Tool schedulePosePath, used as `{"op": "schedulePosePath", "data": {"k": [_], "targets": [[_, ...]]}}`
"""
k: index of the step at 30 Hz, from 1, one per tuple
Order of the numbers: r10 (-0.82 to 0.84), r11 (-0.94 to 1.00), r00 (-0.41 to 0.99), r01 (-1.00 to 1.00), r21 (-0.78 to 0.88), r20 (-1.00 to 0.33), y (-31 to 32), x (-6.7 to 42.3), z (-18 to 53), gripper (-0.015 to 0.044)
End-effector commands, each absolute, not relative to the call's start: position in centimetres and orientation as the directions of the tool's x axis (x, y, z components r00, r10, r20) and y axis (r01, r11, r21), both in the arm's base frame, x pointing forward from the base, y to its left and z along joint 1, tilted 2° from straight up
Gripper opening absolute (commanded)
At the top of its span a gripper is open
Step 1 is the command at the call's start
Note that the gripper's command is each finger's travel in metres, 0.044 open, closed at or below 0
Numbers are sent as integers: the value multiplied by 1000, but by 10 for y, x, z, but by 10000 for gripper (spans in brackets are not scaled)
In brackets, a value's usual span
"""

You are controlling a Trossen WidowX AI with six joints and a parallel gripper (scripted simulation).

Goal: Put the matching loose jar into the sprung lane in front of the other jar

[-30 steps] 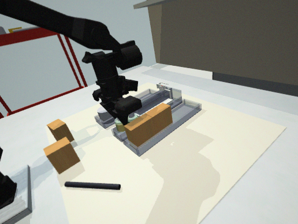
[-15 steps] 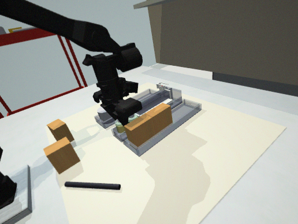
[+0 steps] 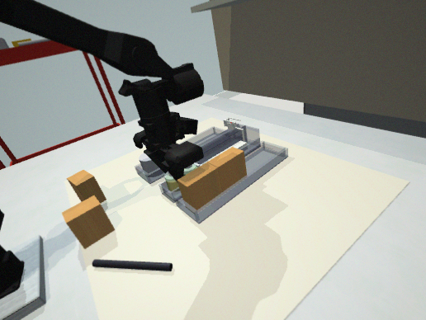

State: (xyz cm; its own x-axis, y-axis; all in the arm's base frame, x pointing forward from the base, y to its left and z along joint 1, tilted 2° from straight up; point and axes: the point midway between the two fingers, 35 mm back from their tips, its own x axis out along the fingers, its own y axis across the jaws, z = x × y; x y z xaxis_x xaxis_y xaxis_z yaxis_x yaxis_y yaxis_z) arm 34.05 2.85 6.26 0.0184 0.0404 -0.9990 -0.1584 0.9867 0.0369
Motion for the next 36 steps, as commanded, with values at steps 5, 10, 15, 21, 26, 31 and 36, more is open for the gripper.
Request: {"op": "schedulePosePath", "data": {"k": [5, 10, 15, 21, 26, 31, 36], "targets": [[39, 988, 26, -154, 35, -999, 28, 342, 61, 0], [39, 988, 26, -154, 35, -999, 28, 341, 61, 0], [39, 988, 26, -154, 35, -999, 28, 340, 61, 0], [39, 988, 26, -154, 35, -999, 28, 339, 61, 0], [39, 988, 26, -154, 35, -999, 28, 338, 61, 0], [39, 988, 26, -154, 35, -999, 28, 338, 61, 0], [39, 988, 26, -154, 35, -999, 28, 337, 61, 0]]}}
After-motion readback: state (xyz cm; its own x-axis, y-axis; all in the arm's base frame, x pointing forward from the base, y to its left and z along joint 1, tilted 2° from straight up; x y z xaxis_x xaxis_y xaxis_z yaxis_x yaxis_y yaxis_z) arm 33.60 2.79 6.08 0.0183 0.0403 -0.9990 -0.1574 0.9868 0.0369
